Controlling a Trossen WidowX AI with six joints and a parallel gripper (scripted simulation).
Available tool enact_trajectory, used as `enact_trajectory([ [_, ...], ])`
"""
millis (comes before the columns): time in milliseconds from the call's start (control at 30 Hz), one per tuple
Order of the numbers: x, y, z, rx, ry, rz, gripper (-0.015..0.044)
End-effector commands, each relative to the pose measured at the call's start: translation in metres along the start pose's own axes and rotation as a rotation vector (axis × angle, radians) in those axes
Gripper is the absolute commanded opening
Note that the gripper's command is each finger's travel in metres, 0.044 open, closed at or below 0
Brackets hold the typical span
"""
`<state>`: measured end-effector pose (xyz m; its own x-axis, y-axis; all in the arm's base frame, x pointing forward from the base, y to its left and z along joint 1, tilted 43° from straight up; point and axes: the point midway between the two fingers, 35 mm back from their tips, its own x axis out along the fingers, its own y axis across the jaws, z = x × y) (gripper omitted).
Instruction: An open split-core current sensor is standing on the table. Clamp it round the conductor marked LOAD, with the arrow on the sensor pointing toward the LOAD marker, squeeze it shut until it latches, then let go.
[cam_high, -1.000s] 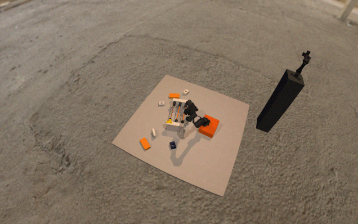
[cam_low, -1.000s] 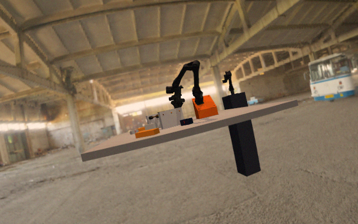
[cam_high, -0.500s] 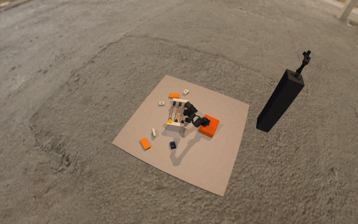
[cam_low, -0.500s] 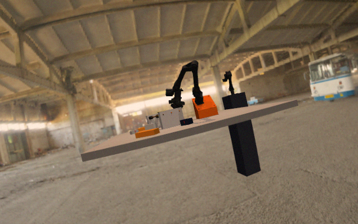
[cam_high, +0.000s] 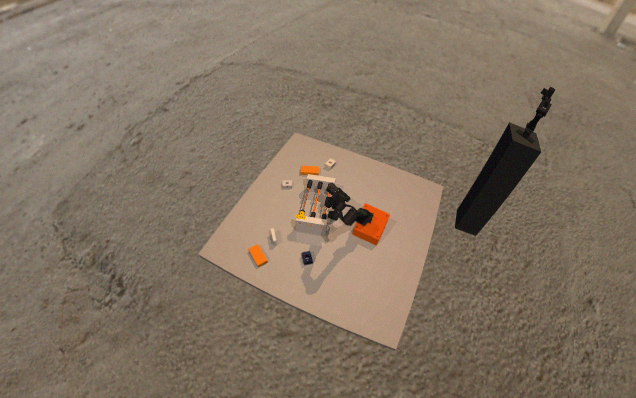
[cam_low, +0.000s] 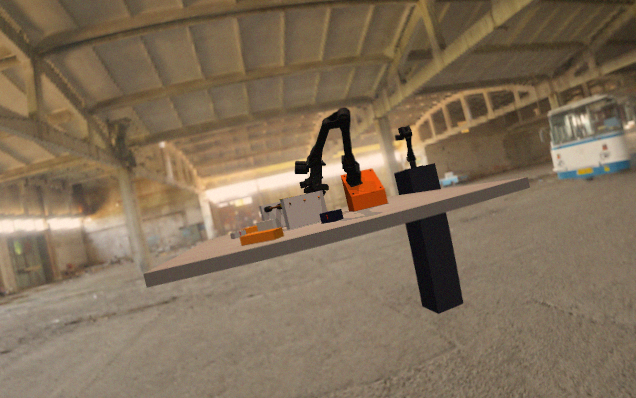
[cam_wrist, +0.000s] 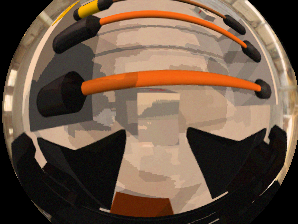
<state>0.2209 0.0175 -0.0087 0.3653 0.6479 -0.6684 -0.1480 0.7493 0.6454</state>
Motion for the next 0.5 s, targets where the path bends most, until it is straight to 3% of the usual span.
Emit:
enact_trajectory([
  [0,-0.0006,-0.0001,0.0004,-0.002,-0.001,-0.001,0.0221],
  [67,-0.0006,-0.0001,0.0004,-0.002,-0.001,-0.001,0.0169],
  [467,-0.0006,-0.0001,0.0004,-0.002,-0.001,-0.001,0.0089],
])
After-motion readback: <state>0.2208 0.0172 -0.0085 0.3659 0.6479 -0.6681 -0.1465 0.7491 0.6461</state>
